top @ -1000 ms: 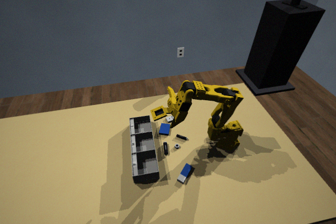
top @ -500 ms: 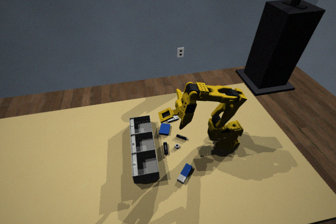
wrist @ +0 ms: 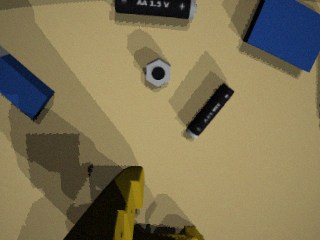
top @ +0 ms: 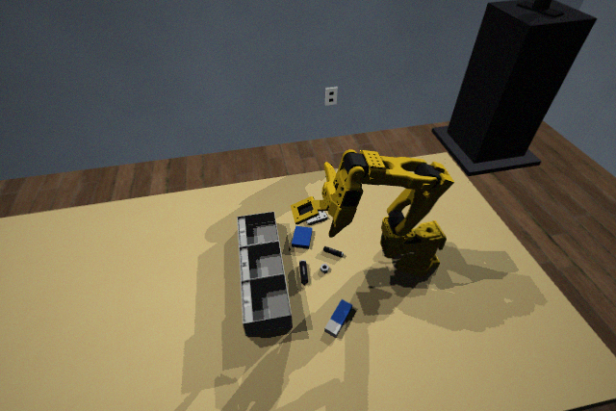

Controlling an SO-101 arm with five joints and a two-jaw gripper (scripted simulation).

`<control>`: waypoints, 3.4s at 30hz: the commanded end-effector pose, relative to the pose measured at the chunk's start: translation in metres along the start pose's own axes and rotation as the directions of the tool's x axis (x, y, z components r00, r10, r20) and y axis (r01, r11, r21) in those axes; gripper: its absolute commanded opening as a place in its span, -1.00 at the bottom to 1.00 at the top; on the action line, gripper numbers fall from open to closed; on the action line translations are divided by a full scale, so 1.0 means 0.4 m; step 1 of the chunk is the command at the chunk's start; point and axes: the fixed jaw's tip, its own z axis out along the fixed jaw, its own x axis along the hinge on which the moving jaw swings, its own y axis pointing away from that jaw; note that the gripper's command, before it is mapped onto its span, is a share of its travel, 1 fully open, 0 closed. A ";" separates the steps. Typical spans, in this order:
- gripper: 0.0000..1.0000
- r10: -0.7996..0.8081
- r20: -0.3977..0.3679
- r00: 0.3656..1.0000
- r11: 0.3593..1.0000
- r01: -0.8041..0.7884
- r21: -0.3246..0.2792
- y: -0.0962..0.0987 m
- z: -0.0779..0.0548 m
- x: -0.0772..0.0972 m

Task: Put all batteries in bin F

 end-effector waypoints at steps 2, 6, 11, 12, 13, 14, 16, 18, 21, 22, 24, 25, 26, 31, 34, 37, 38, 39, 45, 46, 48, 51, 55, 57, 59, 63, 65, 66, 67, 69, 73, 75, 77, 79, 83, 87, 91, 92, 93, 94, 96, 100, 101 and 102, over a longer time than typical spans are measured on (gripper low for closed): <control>1.00 -0.001 0.044 0.999 1.000 0.001 -0.002 0.006 -0.016 -0.004; 1.00 -0.001 0.044 0.999 1.000 0.001 -0.002 0.006 -0.016 -0.004; 1.00 -0.001 0.044 0.999 1.000 0.001 -0.002 0.006 -0.016 -0.004; 1.00 -0.001 0.044 0.999 1.000 0.001 -0.002 0.006 -0.016 -0.004; 1.00 -0.001 0.044 0.999 1.000 0.001 -0.002 0.006 -0.016 -0.004; 1.00 -0.001 0.044 0.999 1.000 0.001 -0.002 0.006 -0.016 -0.004; 1.00 -0.002 0.044 0.999 1.000 0.002 -0.002 0.006 -0.016 -0.005; 1.00 -0.002 0.047 0.999 1.000 0.002 -0.001 0.004 -0.016 -0.010; 1.00 -0.005 0.070 0.998 1.000 0.004 0.003 -0.002 -0.017 -0.030; 1.00 -0.006 0.080 0.997 1.000 0.005 0.006 -0.005 -0.016 -0.039; 1.00 -0.009 0.106 0.994 1.000 0.008 0.012 -0.013 -0.016 -0.061; 1.00 -0.011 0.120 0.993 1.000 0.009 0.016 -0.018 -0.016 -0.074; 1.00 -0.013 0.135 0.991 1.000 0.010 0.020 -0.023 -0.016 -0.087; 1.00 -0.020 0.181 0.983 0.999 0.014 0.036 -0.041 -0.014 -0.128; 1.00 -0.028 0.224 0.974 0.998 0.016 0.054 -0.060 -0.011 -0.166; 1.00 -0.035 0.257 0.966 0.997 0.018 0.069 -0.076 -0.009 -0.196; 1.00 -0.037 0.266 0.963 0.997 0.018 0.073 -0.081 -0.008 -0.203; 1.00 -0.038 0.272 0.961 0.997 0.018 0.077 -0.084 -0.007 -0.209; 1.00 -0.042 0.285 0.957 0.996 0.018 0.084 -0.092 -0.006 -0.221; 1.00 -0.042 0.285 0.957 0.996 0.018 0.084 -0.092 -0.006 -0.221; 1.00 -0.042 0.285 0.957 0.996 0.018 0.084 -0.092 -0.006 -0.221; 1.00 -0.042 0.285 0.957 0.996 0.018 0.084 -0.092 -0.006 -0.221; 1.00 -0.042 0.285 0.957 0.996 0.018 0.084 -0.092 -0.006 -0.221; 1.00 -0.042 0.285 0.957 0.996 0.018 0.084 -0.092 -0.006 -0.221; 1.00 -0.042 0.285 0.957 0.996 0.018 0.084 -0.092 -0.006 -0.221; 1.00 -0.042 0.285 0.957 0.996 0.018 0.084 -0.092 -0.006 -0.221; 1.00 -0.044 0.304 0.952 0.995 0.014 0.100 -0.110 -0.008 -0.234; 1.00 -0.044 0.304 0.952 0.995 0.014 0.100 -0.110 -0.008 -0.234; 1.00 -0.044 0.304 0.952 0.995 0.014 0.100 -0.110 -0.008 -0.234; 1.00 -0.044 0.304 0.952 0.995 0.014 0.100 -0.110 -0.008 -0.234; 1.00 -0.044 0.304 0.952 0.995 0.014 0.100 -0.110 -0.008 -0.234; 1.00 -0.044 0.304 0.952 0.995 0.014 0.100 -0.110 -0.008 -0.234; 1.00 -0.044 0.304 0.952 0.995 0.014 0.100 -0.110 -0.008 -0.234; 1.00 -0.044 0.304 0.952 0.995 0.014 0.100 -0.110 -0.008 -0.234; 1.00 -0.044 0.305 0.951 0.995 0.014 0.100 -0.110 -0.008 -0.234; 1.00 -0.047 0.317 0.947 0.994 0.014 0.108 -0.118 -0.007 -0.245; 1.00 -0.058 0.350 0.935 0.992 0.013 0.129 -0.139 -0.003 -0.274; 1.00 -0.062 0.361 0.931 0.990 0.012 0.137 -0.147 -0.001 -0.283; 1.00 -0.066 0.372 0.926 0.989 0.012 0.146 -0.155 0.000 -0.293; 1.00 -0.071 0.384 0.921 0.988 0.011 0.155 -0.164 0.002 -0.304; 1.00 -0.081 0.408 0.909 0.984 0.009 0.175 -0.184 0.006 -0.324; 1.00 -0.092 0.431 0.898 0.980 0.006 0.197 -0.204 0.010 -0.344; 1.00 -0.097 0.442 0.892 0.978 0.005 0.207 -0.213 0.012 -0.353; 1.00 -0.103 0.451 0.886 0.976 0.003 0.217 -0.223 0.014 -0.362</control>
